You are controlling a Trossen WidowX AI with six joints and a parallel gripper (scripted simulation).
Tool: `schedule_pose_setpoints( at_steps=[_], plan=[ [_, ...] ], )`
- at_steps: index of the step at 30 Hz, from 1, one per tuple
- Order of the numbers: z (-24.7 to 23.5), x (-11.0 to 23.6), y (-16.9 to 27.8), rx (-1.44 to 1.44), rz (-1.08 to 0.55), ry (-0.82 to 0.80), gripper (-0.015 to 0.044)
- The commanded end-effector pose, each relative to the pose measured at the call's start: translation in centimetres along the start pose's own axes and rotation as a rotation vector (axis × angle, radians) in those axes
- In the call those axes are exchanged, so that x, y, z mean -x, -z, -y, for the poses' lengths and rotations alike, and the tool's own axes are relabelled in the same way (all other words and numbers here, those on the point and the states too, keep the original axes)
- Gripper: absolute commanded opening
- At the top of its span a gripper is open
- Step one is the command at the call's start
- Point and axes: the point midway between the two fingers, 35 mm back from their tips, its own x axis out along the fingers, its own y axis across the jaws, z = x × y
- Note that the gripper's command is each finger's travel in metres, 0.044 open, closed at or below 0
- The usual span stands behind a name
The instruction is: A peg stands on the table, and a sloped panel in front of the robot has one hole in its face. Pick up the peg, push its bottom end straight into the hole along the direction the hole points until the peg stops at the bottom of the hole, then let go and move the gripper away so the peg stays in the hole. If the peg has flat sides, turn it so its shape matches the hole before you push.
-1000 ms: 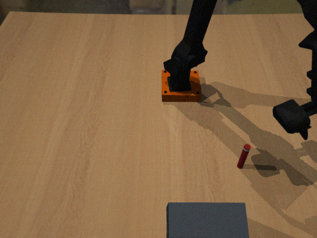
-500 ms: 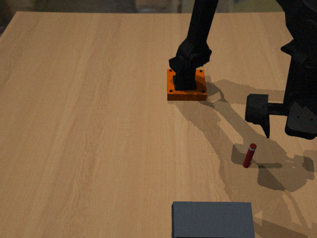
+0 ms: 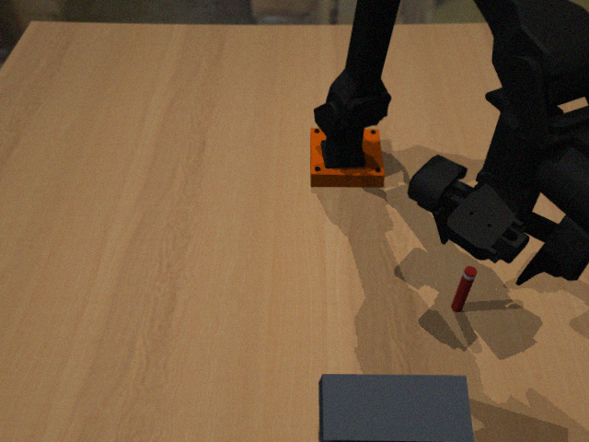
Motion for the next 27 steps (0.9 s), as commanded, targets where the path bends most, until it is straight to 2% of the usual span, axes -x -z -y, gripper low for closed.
schedule_pose_setpoints(
  at_steps=[1,27],
  plan=[
    [0.6,-0.1,-0.2,-0.045,0.007,0.017,0.0440],
    [0.5,-3.5,-0.3,-0.045,0.007,0.016,0.0440]
  ],
)
